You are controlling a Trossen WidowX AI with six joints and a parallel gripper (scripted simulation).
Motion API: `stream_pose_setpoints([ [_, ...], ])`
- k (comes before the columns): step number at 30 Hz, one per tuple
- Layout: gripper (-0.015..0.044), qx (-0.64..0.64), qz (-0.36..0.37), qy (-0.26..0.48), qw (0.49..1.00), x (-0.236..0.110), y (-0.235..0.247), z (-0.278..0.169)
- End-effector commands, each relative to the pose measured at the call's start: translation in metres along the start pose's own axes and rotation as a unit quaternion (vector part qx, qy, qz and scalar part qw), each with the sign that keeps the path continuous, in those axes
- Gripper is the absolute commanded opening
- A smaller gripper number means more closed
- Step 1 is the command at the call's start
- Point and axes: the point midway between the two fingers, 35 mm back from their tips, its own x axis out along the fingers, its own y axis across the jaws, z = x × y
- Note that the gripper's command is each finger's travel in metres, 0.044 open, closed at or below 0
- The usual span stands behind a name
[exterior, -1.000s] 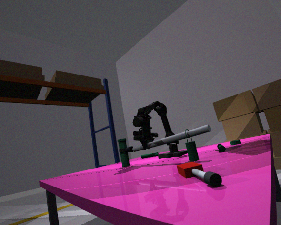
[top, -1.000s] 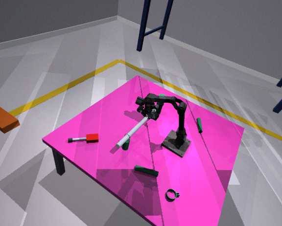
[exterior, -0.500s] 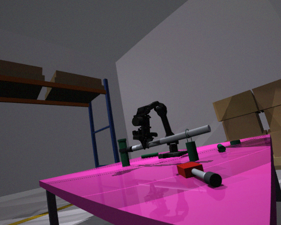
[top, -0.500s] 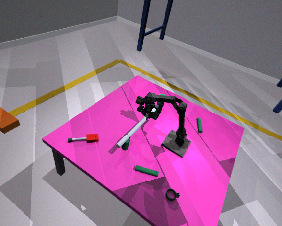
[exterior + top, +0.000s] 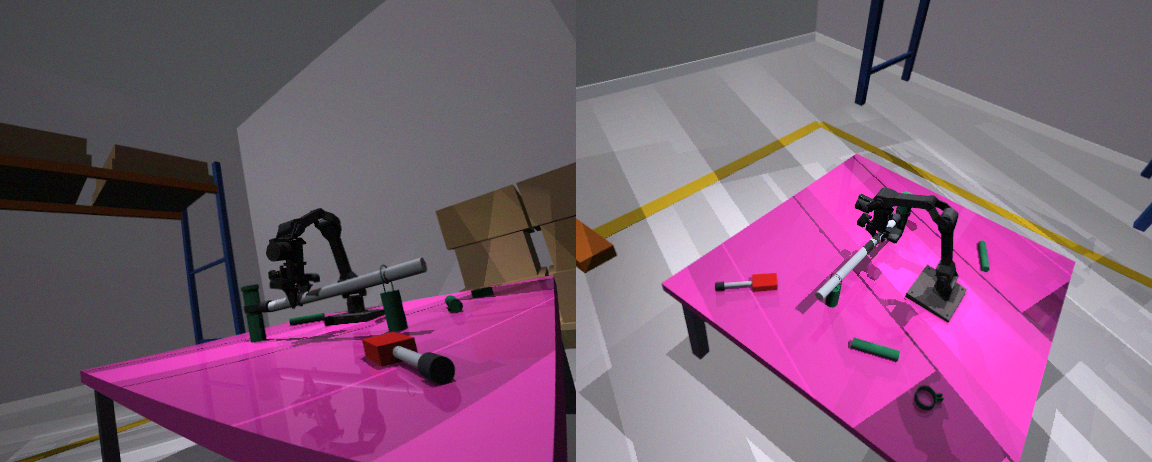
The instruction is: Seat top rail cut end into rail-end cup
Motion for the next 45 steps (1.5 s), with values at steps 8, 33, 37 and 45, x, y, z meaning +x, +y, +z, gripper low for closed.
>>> stream_pose_setpoints([
  [8,0.0,0.001,0.003,-0.008,1.0,-0.0001,0.0003,0.0092],
  [33,0.0,0.001,0.003,-0.008,1.0,-0.0001,0.0003,0.0092],
  [37,0.0,0.001,0.003,-0.008,1.0,-0.0001,0.0003,0.0092],
  [45,0.0,0.0,0.0,0.001,1.0,0.0019,0.0,0.0038],
])
